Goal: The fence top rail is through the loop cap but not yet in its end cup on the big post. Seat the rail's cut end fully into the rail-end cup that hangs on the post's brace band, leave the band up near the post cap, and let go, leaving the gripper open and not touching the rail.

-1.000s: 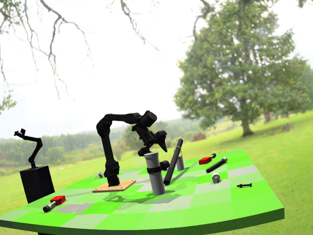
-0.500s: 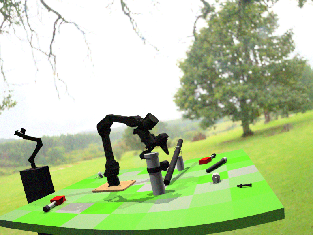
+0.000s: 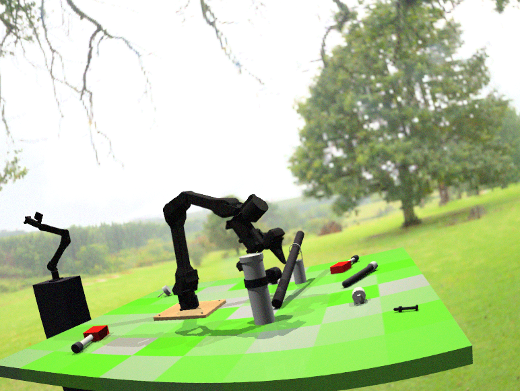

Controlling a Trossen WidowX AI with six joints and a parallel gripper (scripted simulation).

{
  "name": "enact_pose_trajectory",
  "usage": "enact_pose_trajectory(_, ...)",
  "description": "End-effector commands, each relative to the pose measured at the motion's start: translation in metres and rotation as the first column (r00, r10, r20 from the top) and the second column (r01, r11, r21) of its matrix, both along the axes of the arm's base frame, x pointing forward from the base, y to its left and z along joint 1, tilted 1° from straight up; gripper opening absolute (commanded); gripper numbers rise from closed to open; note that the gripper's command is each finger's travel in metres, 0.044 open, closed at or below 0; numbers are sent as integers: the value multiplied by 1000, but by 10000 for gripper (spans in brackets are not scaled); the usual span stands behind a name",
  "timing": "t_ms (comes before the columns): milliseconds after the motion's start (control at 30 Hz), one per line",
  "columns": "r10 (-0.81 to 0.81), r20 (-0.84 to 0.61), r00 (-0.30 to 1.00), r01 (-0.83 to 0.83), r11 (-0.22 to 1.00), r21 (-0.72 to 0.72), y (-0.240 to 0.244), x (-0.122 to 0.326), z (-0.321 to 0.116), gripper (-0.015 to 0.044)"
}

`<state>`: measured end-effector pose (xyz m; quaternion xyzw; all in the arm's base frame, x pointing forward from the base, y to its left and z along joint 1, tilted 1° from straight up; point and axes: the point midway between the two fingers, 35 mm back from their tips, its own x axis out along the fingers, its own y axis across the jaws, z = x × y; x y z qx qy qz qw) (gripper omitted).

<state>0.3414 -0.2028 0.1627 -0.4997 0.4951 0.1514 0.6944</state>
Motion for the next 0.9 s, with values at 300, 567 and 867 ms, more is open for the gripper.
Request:
enact_pose_trajectory(300,1,-12,1000,-1,1000,0,-6,8,-23,440)
enact_pose_trajectory(567,1,-12,1000,-1,1000,0,-8,12,-32,440)
enact_pose_trajectory(867,1,-12,1000,-1,1000,0,-8,12,-32,282)
